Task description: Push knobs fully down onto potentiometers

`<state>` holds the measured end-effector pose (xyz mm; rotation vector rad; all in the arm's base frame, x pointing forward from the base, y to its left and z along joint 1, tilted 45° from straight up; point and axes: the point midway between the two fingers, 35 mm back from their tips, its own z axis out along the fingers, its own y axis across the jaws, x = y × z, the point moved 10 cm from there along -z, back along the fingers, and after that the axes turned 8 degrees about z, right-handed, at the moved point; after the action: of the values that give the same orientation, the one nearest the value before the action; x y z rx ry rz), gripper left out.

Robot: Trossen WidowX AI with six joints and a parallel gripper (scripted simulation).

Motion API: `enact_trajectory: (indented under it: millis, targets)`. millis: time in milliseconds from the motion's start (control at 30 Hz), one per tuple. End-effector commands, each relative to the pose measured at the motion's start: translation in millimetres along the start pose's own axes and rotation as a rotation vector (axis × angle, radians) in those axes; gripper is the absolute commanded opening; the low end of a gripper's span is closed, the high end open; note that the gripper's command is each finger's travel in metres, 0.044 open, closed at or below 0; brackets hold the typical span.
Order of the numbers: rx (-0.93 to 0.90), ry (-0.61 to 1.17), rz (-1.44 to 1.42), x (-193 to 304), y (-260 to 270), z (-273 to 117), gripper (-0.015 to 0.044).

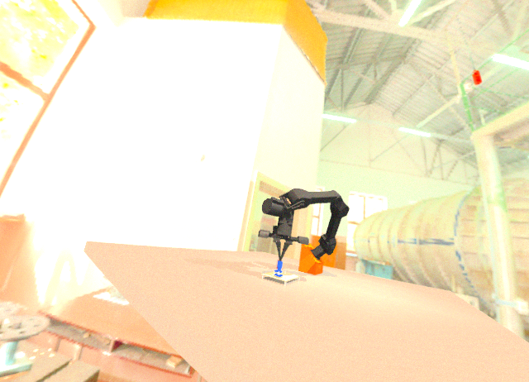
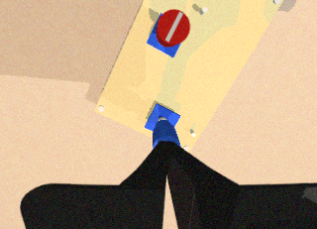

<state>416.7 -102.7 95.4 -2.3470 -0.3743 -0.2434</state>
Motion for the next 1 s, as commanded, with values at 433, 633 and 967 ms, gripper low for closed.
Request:
enact_trajectory:
  millis: [433,633,967]
  targets:
    - [0.004,0.002,0.001,0.3,-0.6,4.2,0.0]
    - [0.004,0.002,0.001,0.3,-0.6,6.1,0.0]
    - [0.004,0.002,0.001,0.3,-0.6,8.1,0.0]
